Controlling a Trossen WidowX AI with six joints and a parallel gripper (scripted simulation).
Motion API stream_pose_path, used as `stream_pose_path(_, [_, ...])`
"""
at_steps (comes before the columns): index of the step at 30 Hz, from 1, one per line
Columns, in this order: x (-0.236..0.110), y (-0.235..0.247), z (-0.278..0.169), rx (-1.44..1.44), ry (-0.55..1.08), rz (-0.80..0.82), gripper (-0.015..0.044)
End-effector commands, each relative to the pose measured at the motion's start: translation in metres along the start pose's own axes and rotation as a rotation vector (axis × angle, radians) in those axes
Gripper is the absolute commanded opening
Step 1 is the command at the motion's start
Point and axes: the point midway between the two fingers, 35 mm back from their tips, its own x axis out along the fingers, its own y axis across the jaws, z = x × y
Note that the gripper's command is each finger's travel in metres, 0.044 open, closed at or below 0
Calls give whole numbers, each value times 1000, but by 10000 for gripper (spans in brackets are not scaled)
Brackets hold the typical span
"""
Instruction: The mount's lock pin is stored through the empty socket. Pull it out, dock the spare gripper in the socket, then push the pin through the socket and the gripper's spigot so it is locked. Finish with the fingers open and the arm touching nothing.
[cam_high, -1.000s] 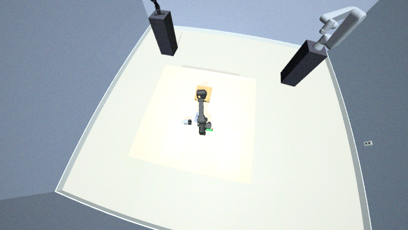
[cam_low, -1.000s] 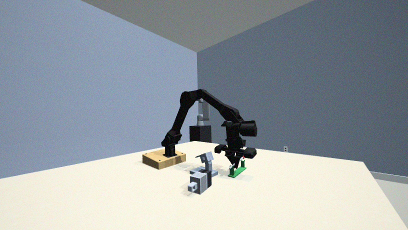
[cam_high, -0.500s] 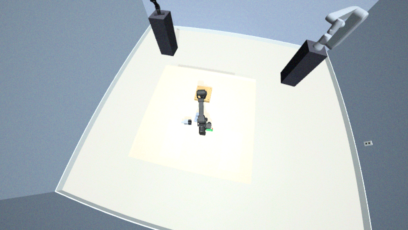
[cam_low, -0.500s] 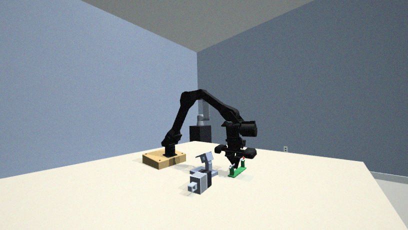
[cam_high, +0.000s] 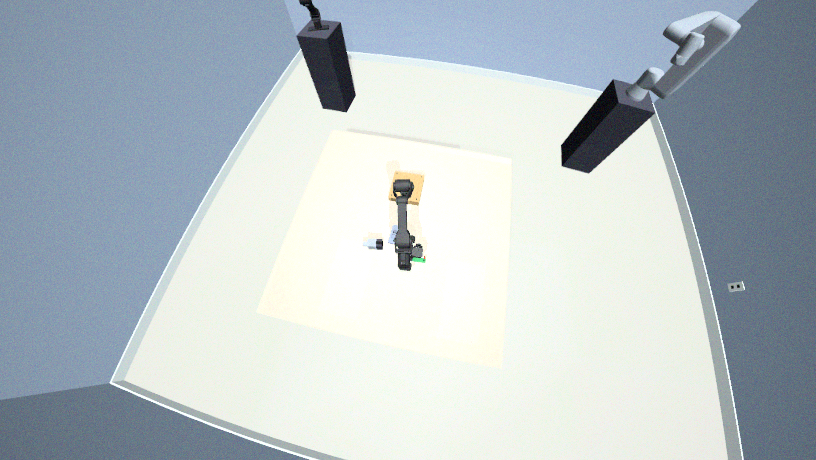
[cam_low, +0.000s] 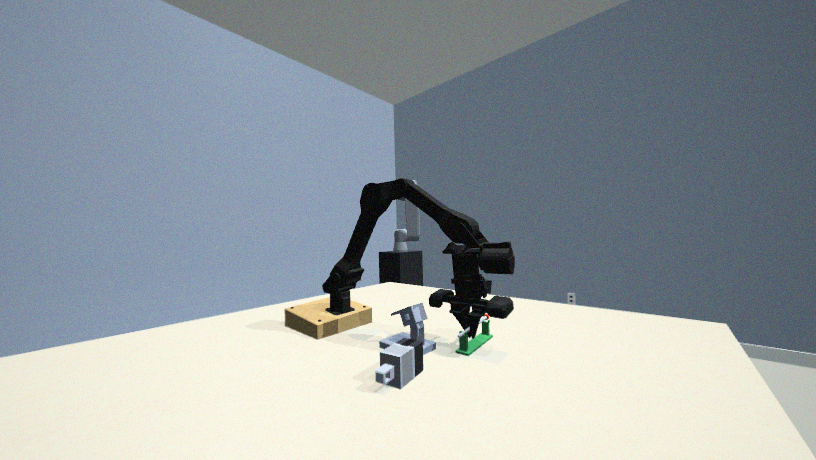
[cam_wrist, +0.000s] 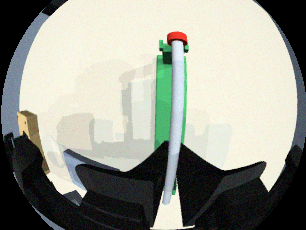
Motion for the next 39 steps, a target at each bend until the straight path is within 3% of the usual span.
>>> stream_pose_path(1, [4,1,-1,-2,1,7,0])
stream_pose_path(36, [1,0,0,0,0,2,0])
stream_pose_path(39, [1,0,0,0,0,2,79])
